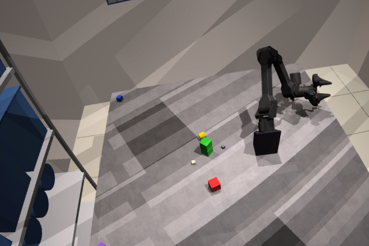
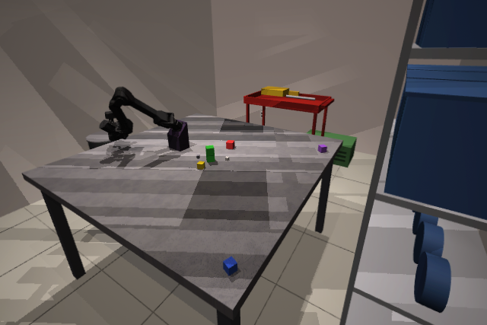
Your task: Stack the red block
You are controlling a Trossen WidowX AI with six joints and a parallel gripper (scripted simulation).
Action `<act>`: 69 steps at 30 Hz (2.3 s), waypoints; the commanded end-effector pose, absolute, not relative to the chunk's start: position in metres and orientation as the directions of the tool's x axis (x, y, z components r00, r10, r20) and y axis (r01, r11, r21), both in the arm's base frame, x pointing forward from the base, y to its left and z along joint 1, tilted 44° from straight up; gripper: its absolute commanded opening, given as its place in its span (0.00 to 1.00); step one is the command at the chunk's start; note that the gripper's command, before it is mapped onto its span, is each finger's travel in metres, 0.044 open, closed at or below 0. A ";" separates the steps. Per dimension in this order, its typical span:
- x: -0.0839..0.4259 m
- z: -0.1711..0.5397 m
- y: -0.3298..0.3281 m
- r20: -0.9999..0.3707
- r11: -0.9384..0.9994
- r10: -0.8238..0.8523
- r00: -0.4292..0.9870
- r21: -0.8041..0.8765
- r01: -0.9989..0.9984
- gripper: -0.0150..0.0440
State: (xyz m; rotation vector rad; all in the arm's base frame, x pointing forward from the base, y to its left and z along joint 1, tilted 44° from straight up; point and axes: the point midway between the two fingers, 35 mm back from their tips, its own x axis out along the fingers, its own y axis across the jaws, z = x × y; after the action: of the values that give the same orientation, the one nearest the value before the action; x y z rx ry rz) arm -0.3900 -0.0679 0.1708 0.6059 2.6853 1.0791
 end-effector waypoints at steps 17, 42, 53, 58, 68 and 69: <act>-0.392 0.186 -0.132 -0.050 0.482 0.237 -0.970 0.873 0.073 1.00; -0.332 0.248 -0.265 -0.032 0.041 -0.205 -0.978 0.998 -0.041 1.00; -0.284 0.269 -0.321 -0.032 -0.172 -0.405 -0.914 0.984 0.042 1.00; -0.258 0.278 -0.344 -0.035 -0.258 -0.491 -0.871 0.960 0.107 1.00; -0.201 0.294 -0.383 -0.042 -0.383 -0.648 -0.760 0.881 0.278 1.00; -0.195 0.296 -0.387 -0.043 -0.391 -0.663 -0.748 0.871 0.297 1.00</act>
State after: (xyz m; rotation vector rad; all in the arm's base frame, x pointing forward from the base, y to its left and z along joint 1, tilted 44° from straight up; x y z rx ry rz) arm -0.2179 -0.3738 0.2881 -0.7123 1.9036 3.0478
